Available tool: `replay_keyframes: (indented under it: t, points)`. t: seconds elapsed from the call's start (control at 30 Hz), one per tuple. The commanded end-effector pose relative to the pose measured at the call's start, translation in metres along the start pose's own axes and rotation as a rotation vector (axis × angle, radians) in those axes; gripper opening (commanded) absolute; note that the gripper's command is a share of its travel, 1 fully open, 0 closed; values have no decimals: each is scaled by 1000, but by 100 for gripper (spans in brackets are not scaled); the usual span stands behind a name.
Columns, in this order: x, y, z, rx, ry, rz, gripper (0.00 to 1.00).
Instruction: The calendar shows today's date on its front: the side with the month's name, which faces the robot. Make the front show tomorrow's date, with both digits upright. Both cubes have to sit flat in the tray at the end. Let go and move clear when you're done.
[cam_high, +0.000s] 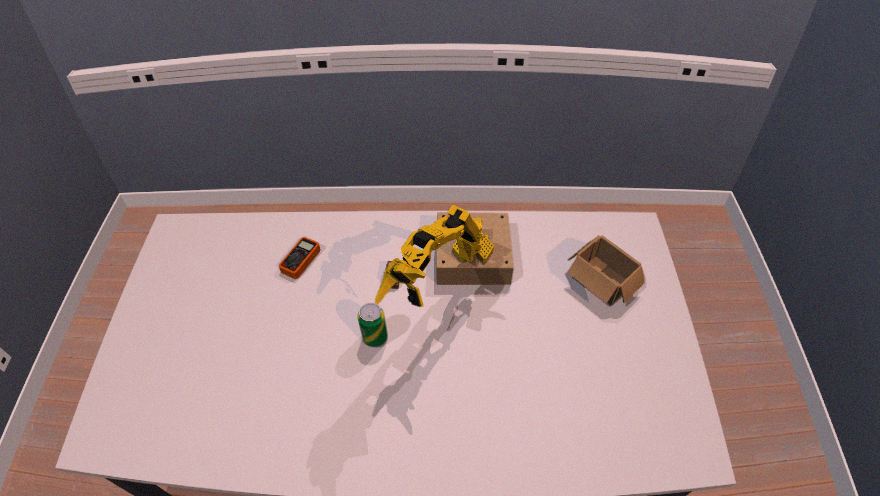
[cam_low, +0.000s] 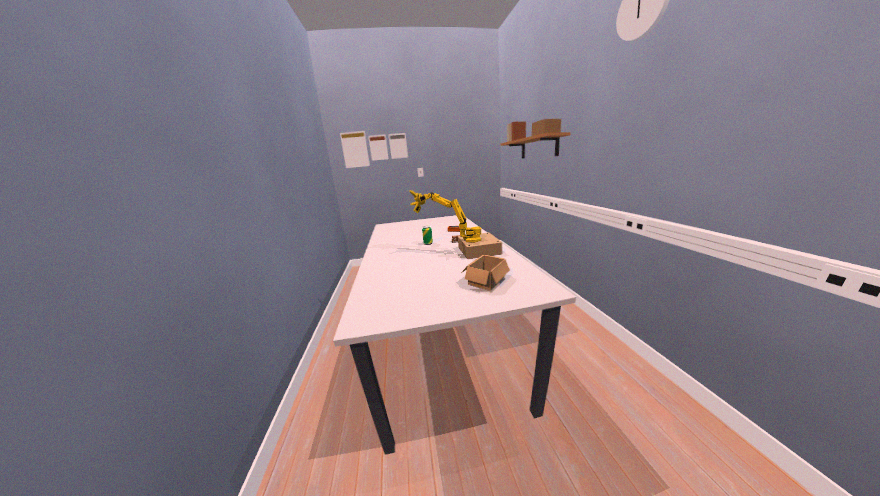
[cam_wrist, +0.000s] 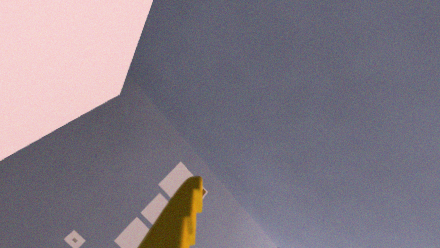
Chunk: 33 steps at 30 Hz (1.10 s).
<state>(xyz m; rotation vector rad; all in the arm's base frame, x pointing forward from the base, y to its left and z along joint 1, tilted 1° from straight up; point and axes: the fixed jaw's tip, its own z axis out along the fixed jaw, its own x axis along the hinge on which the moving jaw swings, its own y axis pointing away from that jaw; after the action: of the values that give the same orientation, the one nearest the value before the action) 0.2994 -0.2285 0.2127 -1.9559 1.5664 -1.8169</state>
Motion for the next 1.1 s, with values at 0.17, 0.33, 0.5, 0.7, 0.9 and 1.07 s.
replay_keyframes:
  t: [0.17, 0.33, 0.5, 0.7, 0.9, 1.07]
  points:
    - [1, -1, -1, 4, 4, 1, 100]
    - [1, -1, -1, 4, 4, 1, 100]
    - [1, -1, -1, 4, 4, 1, 100]
    - [2, 1, -1, -2, 3, 1, 100]
    - [3, 17, 0, -52, -4, -2, 97]
    - [3, 41, -1, -122, -16, -4, 93]
